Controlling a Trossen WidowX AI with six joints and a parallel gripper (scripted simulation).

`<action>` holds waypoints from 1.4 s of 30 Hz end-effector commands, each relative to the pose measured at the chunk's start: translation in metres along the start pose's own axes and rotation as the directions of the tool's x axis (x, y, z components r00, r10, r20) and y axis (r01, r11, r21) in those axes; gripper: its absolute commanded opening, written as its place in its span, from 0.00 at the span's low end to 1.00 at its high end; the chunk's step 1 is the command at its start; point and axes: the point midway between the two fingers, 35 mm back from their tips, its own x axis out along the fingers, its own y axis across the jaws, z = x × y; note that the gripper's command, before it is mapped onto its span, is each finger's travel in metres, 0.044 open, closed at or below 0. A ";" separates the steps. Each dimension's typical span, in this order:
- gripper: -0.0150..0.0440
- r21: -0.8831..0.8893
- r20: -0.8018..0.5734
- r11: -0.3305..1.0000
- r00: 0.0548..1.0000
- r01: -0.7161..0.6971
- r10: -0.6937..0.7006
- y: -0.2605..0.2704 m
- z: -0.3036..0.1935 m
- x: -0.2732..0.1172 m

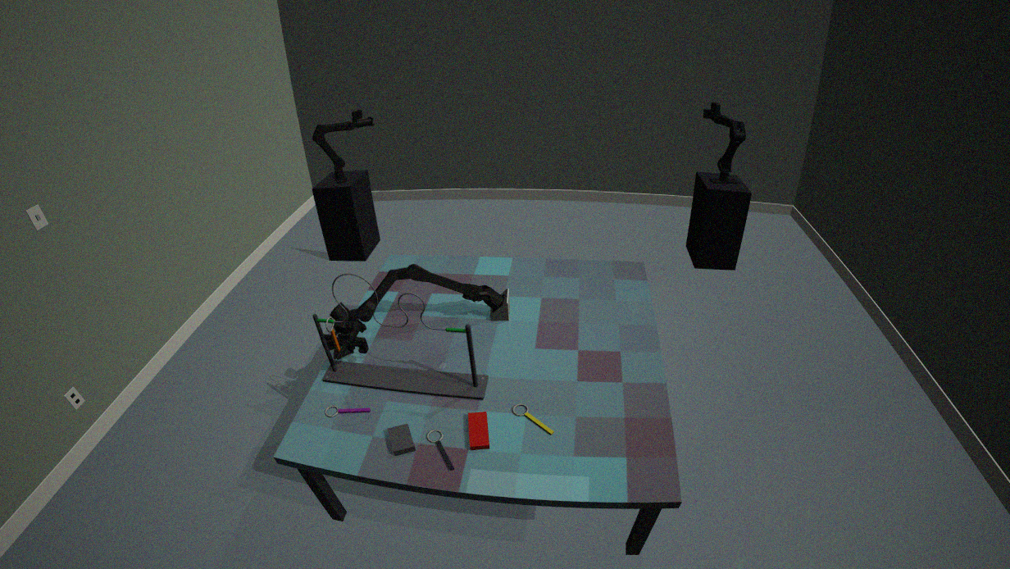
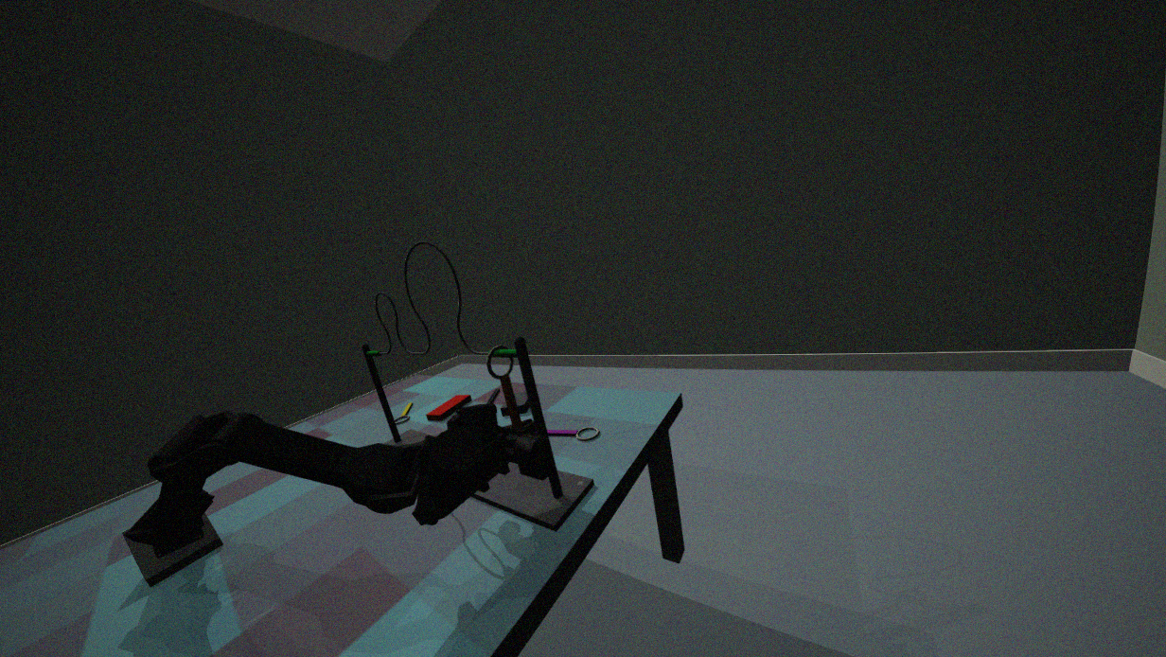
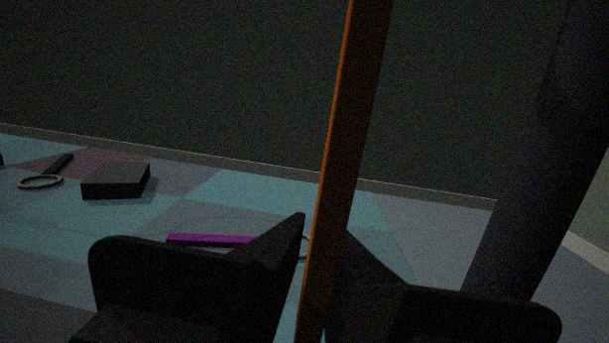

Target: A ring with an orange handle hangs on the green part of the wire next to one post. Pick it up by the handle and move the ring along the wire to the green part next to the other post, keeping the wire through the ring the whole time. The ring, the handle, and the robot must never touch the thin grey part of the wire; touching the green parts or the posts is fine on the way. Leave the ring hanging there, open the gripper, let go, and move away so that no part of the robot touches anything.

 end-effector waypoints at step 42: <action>0.00 -0.005 0.000 1.000 1.000 -0.005 0.005 0.000 0.015 0.000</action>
